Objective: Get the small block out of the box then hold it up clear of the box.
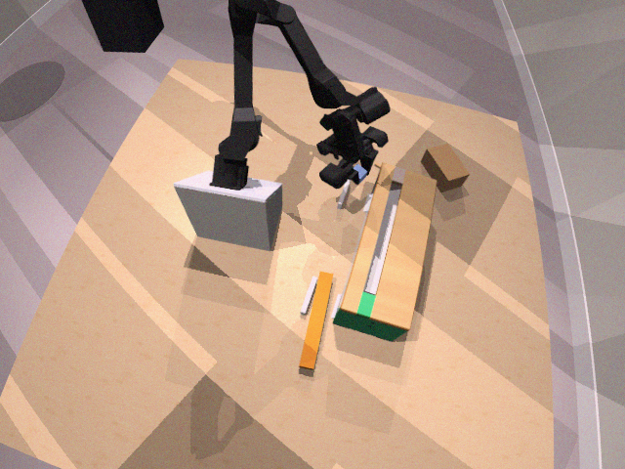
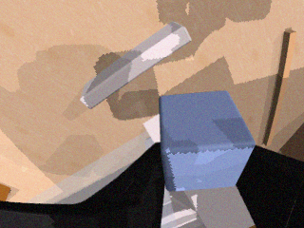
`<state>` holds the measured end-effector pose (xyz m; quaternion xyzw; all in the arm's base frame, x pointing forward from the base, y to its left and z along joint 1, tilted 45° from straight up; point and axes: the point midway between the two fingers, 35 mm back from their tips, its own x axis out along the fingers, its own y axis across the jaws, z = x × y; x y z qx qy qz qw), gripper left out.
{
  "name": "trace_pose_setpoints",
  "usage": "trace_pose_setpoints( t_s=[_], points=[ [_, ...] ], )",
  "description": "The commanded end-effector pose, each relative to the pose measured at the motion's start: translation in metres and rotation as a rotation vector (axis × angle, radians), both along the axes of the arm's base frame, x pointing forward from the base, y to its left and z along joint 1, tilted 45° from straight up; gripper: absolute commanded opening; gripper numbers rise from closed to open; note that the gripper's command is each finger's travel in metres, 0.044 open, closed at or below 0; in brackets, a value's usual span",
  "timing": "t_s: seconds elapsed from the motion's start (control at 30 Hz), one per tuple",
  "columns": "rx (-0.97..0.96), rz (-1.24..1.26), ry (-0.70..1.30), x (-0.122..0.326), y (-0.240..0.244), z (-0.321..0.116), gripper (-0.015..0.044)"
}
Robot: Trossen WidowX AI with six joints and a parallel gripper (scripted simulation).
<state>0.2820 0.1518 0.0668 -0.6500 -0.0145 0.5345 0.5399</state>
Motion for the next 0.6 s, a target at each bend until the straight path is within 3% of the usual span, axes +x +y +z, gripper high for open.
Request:
trace_pose_setpoints(
  t_s=[0.0,0.57],
  points=[
    [0.064,-0.091,0.082,-0.001,-0.004,0.001,0.0000],
    [0.359,-0.516,0.487,-0.007,-0.018,0.005,0.0000]
  ],
)
